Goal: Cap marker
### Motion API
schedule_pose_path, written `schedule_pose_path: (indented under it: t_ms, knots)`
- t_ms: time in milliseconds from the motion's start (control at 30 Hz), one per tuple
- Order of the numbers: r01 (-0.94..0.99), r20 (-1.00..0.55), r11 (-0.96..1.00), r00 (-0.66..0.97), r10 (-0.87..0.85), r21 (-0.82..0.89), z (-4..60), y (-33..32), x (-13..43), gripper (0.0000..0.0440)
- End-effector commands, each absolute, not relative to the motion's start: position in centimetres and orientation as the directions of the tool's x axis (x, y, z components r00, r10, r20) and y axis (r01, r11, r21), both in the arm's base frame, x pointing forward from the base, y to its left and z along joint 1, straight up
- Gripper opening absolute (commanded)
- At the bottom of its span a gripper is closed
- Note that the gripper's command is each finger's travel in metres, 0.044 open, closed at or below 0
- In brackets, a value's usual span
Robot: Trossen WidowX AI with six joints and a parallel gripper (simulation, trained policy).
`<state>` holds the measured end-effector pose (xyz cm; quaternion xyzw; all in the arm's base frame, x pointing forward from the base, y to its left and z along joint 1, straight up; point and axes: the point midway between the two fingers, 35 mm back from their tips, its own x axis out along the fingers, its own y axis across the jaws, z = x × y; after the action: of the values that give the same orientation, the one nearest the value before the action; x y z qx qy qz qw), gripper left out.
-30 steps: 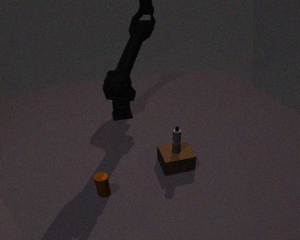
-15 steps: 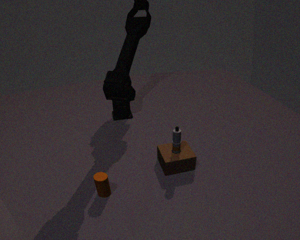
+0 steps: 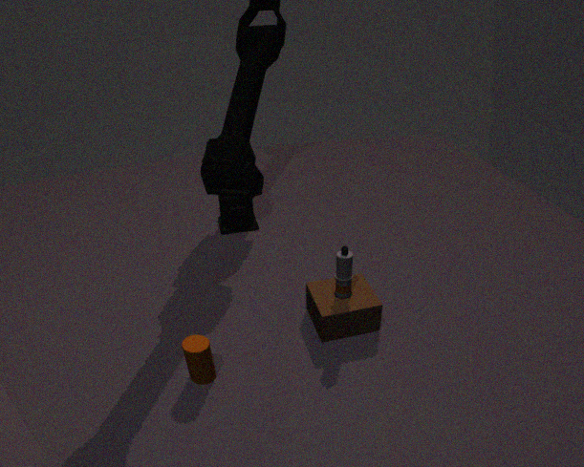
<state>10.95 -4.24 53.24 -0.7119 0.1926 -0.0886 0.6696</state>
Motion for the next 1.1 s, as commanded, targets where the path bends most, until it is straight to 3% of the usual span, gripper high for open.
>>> schedule_pose_path:
  t_ms: [0,1067]
  knots:
    - [-0.205,-0.193,0.006,0.909,-0.369,-0.979,52.2,-4.8,12.4,0.0322]
    - [-0.517,-0.540,0.155,0.810,-0.229,-0.842,45.2,-7.2,20.4,0.0326]
